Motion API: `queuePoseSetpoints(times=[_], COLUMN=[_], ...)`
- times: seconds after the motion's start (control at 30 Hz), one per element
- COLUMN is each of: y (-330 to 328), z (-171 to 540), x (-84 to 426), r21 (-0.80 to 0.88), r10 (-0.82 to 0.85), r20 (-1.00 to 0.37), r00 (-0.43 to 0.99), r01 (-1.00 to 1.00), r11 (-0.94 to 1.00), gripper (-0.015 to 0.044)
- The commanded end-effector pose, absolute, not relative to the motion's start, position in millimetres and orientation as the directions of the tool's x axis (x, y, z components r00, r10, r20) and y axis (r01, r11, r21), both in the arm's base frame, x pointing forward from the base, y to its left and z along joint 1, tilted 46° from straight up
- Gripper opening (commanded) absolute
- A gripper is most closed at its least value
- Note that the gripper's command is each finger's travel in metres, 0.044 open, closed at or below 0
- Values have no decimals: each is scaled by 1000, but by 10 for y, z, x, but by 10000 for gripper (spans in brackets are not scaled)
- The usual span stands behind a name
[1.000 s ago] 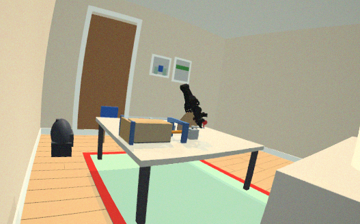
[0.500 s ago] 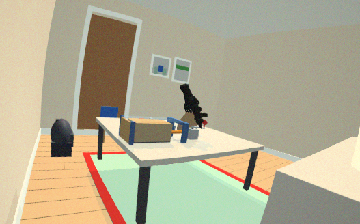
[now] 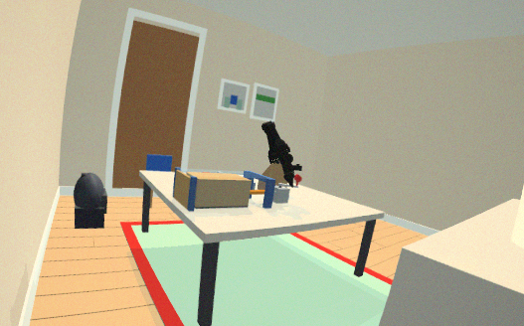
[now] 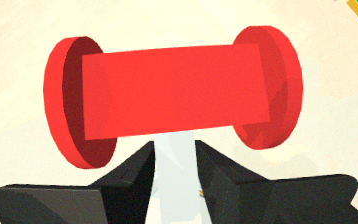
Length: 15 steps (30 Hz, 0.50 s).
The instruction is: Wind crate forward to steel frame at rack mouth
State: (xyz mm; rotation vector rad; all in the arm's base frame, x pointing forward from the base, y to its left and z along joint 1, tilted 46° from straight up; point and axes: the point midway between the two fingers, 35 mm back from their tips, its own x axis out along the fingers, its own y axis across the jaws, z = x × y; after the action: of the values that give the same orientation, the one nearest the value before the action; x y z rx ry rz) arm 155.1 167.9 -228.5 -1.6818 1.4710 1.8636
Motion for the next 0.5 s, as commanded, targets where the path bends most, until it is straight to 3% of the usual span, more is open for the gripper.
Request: queuePoseSetpoints(times=[0.0, 0.47], y=[1714, 1725], z=[-2341, -2376], x=[1618, 1694], r21=[437, 210], r10=[-400, -359], r20=[-875, -923], r00=[-271, -135], r01=[-798, -961], r11=[-416, -179], gripper=[0, 0])
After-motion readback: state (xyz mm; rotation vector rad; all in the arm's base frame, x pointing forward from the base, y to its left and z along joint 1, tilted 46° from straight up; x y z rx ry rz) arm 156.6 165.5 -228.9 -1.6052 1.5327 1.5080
